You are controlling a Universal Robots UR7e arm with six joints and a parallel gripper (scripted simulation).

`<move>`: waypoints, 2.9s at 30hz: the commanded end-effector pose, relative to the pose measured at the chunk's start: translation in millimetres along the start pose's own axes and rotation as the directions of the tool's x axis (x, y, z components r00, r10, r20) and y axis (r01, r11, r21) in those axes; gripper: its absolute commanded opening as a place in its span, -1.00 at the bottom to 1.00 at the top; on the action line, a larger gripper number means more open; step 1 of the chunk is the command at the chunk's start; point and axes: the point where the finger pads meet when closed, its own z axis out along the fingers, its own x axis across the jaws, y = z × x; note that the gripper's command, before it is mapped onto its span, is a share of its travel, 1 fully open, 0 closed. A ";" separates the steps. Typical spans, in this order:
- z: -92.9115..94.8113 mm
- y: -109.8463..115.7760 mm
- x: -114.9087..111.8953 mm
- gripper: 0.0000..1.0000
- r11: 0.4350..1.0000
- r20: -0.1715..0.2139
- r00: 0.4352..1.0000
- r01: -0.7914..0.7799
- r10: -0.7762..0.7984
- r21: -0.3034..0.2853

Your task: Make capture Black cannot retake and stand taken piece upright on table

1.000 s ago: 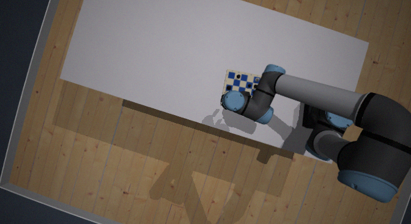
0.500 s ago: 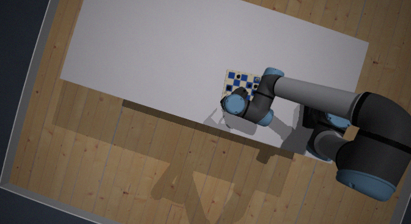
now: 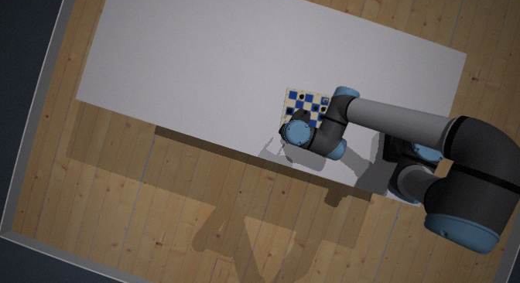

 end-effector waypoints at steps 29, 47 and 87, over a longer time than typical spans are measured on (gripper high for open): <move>-0.1 0.3 -0.6 0.58 1.000 0.002 1.000 0.018 -0.018 -0.002; 2.4 0.3 -0.6 0.58 1.000 0.002 1.000 0.018 -0.018 -0.002; 46.8 -0.2 -0.7 0.58 1.000 0.002 1.000 0.018 -0.018 -0.002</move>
